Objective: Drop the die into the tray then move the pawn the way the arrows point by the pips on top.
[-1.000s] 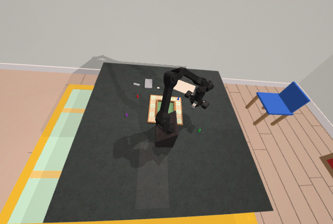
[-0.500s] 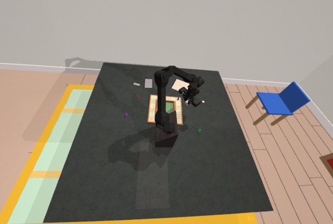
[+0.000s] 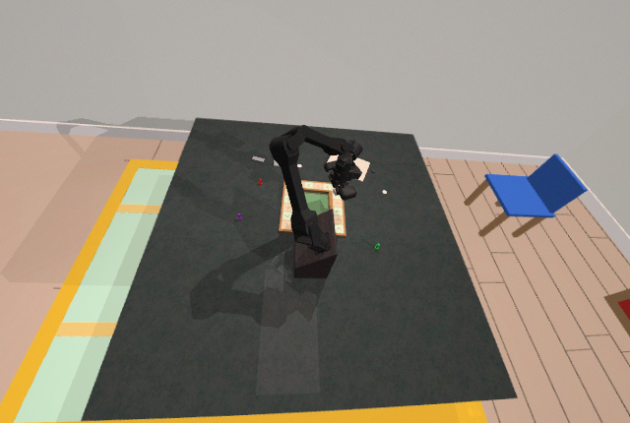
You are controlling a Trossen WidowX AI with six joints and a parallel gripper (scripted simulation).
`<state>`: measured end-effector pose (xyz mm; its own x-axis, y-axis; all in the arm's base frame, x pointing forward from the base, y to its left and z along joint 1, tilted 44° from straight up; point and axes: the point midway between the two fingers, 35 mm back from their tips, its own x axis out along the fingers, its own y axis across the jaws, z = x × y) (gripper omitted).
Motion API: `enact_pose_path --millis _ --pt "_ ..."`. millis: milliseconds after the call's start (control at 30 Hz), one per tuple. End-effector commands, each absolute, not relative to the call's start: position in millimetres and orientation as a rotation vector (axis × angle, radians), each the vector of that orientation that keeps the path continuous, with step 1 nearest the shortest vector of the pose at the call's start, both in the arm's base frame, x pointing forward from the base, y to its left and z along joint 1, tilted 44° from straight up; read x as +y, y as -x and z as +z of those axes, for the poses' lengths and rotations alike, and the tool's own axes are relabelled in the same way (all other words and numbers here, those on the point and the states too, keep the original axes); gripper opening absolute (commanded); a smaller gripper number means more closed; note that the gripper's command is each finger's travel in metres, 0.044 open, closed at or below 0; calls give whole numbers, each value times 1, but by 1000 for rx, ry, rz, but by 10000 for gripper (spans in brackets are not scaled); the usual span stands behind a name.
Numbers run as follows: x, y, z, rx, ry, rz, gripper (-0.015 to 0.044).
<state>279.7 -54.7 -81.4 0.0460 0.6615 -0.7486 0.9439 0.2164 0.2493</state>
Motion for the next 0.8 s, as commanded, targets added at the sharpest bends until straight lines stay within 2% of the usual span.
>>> enact_pose_path --millis 0,467,767 --pt "-38 -281 -72 1690 -1579 -506 0" --pt "23 -279 -39 1705 -1784 -736 0" --pt "29 -275 -43 1681 -1692 -855 0"
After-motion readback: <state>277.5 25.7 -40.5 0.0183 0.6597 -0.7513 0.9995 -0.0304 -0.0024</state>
